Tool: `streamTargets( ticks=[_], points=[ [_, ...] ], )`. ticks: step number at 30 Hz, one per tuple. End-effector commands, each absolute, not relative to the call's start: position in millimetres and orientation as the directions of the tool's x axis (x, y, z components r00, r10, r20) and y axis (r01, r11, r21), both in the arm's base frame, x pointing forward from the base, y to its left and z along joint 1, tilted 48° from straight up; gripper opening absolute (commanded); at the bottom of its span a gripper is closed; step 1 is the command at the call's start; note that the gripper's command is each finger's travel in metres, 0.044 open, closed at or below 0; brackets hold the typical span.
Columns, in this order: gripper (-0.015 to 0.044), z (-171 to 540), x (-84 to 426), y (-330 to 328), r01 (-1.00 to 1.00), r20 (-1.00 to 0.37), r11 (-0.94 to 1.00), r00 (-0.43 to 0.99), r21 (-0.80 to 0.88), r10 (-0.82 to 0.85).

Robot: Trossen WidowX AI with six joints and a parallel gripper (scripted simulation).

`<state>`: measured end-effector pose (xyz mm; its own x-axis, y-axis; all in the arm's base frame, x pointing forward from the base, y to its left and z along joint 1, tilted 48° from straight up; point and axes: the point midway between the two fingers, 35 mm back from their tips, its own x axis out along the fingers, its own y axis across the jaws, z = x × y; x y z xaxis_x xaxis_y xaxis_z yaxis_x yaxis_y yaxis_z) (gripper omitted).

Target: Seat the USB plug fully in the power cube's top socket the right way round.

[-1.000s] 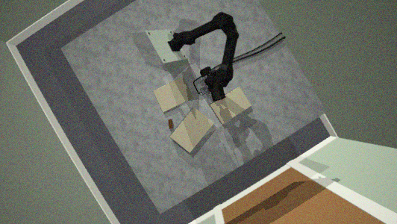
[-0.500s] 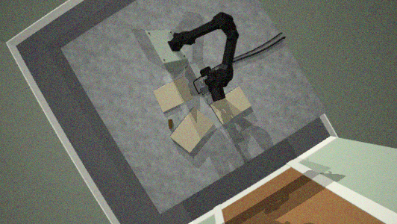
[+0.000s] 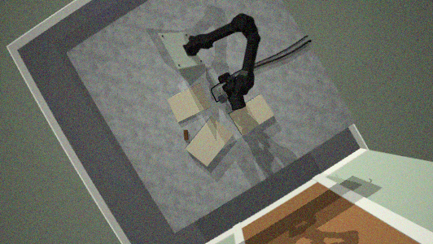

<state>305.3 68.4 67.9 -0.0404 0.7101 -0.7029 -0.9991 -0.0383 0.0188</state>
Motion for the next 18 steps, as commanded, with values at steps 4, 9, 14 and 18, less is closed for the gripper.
streamTargets(
  ticks=[4,9,14,18],
  points=[
    [0.0095,67.9,305.2,68.4,-0.999,-0.703,-0.038,-0.041,0.019,0.710],
    [0.0095,69.2,305.4,67.0,-0.999,-0.703,-0.038,-0.040,0.019,0.710],
    [0.0095,72.6,305.7,63.3,-0.999,-0.703,-0.038,-0.041,0.019,0.710],
    [0.0095,75.2,305.9,60.3,-0.999,-0.703,-0.038,-0.041,0.019,0.710]
  ],
)
